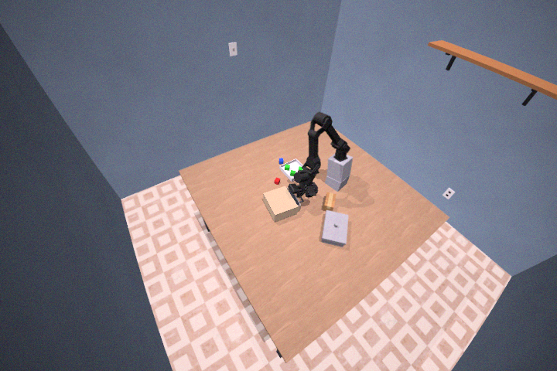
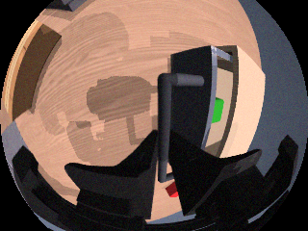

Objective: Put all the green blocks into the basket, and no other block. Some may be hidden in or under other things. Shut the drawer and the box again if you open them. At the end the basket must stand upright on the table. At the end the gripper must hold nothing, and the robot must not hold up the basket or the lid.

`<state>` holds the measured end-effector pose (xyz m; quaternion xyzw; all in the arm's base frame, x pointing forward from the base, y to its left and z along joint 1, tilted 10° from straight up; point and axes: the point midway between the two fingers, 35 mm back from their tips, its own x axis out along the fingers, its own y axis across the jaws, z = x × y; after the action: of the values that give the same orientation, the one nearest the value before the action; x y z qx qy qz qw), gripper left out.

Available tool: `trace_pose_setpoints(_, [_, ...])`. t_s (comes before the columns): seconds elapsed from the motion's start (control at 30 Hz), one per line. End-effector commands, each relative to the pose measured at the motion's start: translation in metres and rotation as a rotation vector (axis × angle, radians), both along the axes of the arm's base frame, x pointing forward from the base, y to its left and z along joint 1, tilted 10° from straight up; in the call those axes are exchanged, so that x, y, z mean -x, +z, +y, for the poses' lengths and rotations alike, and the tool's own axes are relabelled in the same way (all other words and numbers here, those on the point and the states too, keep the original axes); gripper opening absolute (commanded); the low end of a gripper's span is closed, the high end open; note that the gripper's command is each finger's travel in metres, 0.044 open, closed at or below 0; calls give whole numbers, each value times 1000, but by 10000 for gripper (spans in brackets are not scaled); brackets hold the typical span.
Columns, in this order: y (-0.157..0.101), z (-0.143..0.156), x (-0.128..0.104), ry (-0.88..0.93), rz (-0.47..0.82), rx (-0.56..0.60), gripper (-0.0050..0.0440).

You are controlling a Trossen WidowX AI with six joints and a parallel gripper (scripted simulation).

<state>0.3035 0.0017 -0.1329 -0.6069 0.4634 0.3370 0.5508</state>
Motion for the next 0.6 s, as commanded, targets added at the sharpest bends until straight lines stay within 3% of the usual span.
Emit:
trace_pose_setpoints(0.0, [-1, 1, 8, -35, 223, -29, 0])
trace_pose_setpoints(0.07, [-1, 1, 10, -49, 304, -38, 0])
trace_pose_setpoints(0.57, [-1, 1, 11, -49, 304, -38, 0])
